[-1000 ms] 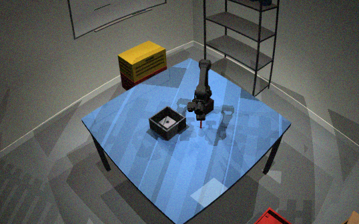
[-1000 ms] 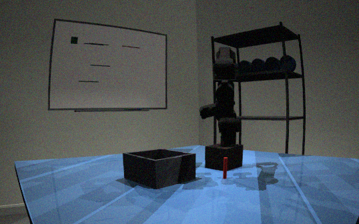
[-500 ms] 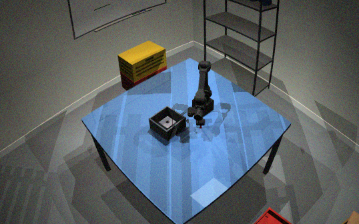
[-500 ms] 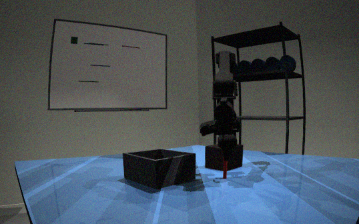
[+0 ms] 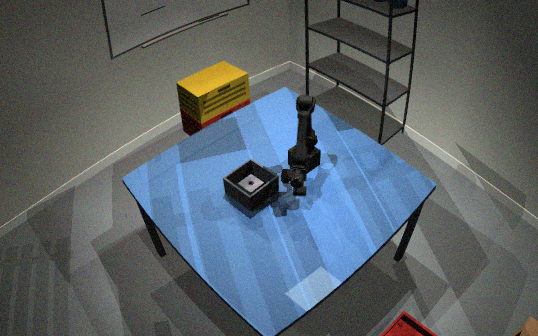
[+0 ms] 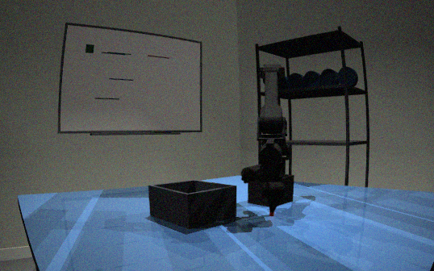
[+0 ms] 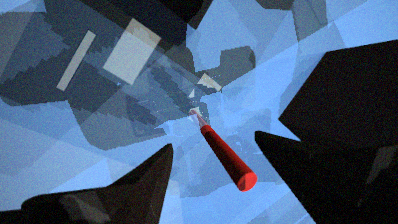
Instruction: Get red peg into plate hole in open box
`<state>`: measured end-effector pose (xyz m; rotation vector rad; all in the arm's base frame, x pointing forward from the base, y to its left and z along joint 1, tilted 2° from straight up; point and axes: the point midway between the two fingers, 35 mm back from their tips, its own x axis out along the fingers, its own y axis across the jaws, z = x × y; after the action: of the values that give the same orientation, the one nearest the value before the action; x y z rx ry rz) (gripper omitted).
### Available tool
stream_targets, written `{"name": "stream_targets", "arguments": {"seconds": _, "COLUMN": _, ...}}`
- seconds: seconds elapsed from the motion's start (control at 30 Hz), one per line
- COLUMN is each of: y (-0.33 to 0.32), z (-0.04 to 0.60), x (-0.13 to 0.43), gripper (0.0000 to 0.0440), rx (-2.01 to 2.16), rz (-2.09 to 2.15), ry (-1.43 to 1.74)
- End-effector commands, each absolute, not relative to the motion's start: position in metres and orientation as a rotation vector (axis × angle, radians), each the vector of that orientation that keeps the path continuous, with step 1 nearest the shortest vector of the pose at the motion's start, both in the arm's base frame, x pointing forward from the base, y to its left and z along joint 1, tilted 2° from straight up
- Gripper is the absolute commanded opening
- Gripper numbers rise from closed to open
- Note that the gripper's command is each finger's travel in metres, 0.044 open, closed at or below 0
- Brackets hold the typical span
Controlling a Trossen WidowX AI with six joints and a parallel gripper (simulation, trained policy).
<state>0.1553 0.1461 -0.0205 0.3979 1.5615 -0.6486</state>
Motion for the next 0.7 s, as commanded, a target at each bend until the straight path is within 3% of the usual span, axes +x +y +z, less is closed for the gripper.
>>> {"name": "stream_targets", "arguments": {"seconds": 0.0, "y": 0.142, "z": -0.033, "x": 0.151, "gripper": 0.0323, "rx": 0.384, "rz": -0.658, "ry": 1.575}}
{"name": "stream_targets", "arguments": {"seconds": 0.4, "y": 0.135, "z": -0.051, "x": 0.142, "gripper": 0.0014, "rx": 0.321, "rz": -0.717, "ry": 1.619}}
{"name": "stream_targets", "arguments": {"seconds": 0.67, "y": 0.143, "z": -0.032, "x": 0.158, "gripper": 0.0, "rx": 0.309, "rz": -0.687, "ry": 1.573}}
